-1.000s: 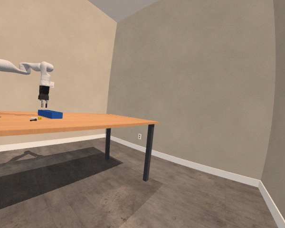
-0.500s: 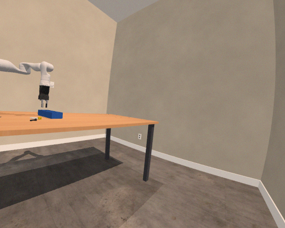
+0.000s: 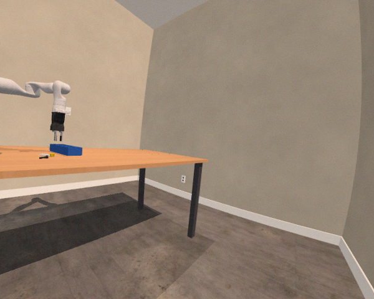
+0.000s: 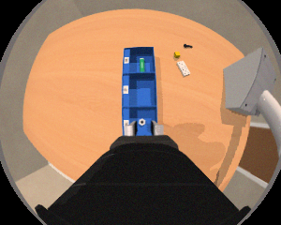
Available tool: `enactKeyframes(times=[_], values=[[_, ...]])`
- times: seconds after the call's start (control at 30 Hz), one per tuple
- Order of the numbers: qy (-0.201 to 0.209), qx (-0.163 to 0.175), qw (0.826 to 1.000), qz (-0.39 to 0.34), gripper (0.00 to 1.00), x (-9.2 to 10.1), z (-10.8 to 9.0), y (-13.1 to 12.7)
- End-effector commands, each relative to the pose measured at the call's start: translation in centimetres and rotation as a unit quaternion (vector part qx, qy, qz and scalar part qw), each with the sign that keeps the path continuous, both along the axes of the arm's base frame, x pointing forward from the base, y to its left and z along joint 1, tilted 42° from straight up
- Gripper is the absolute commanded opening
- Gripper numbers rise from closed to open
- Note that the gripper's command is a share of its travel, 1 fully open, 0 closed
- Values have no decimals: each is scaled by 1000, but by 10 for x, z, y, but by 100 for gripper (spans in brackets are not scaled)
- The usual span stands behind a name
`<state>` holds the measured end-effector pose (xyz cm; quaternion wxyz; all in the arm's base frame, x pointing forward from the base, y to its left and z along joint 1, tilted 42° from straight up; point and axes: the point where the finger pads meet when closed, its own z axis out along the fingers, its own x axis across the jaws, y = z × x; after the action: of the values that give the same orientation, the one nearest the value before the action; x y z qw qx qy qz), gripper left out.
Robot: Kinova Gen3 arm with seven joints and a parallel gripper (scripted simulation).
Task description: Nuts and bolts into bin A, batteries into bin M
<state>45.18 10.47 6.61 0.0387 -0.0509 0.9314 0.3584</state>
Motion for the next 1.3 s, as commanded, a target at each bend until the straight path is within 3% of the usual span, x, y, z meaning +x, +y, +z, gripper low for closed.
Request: enactKeyframes(times=[0.0,0.3,0.33,0.4,0.67,0.9,0.97,1.0,1.27], values=[[-2,0,1000,-1,64,1,1,-2],[-2,0,1000,-1,64,2,1,-2],[20,3,1000,-24,62,-2,-4,-8],[20,3,1000,-24,62,-2,-4,-8],[141,12,977,-159,62,-30,-44,-50],[231,16,938,-258,62,-53,-79,-90],[231,16,938,-258,62,-53,-79,-90],[260,17,920,-291,62,-57,-85,-96],[360,22,842,-402,62,-86,-125,-141]])
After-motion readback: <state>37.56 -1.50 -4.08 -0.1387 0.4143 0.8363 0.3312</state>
